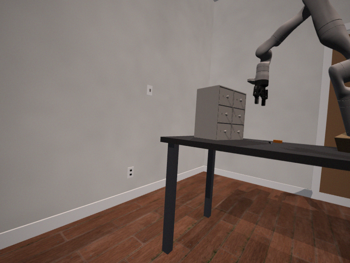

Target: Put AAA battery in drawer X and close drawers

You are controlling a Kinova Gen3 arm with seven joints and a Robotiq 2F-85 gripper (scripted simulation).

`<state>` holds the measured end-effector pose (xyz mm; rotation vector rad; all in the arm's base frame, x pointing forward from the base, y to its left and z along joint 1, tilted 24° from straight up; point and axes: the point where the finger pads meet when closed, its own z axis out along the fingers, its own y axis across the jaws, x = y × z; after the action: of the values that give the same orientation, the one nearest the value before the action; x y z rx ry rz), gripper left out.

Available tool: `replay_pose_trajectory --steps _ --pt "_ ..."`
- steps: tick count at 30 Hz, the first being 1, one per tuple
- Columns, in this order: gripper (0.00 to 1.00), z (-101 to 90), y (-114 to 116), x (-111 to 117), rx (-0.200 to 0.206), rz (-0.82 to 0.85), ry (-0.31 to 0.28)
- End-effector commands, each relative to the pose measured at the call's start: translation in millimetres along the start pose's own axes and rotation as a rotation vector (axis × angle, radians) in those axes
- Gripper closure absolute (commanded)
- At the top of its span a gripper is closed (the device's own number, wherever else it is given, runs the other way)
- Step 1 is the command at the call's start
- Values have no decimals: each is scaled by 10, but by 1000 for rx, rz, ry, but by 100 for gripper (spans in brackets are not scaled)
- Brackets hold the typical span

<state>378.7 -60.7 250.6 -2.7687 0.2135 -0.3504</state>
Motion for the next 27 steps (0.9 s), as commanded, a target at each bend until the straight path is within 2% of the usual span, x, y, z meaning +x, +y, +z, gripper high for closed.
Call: replay_pose_trajectory --steps 1,7,11,17,19,27 --pt "0 -3 1 3 0 0 1" --pt "0 -3 -14 -1 0 0 1" --pt "0 -3 -149 -36 0 0 1" --pt "0 -3 -637 -162 0 0 1" --pt "0 -3 -637 -162 0 0 1" --pt "0 -2 -1330 -341 0 0 1"
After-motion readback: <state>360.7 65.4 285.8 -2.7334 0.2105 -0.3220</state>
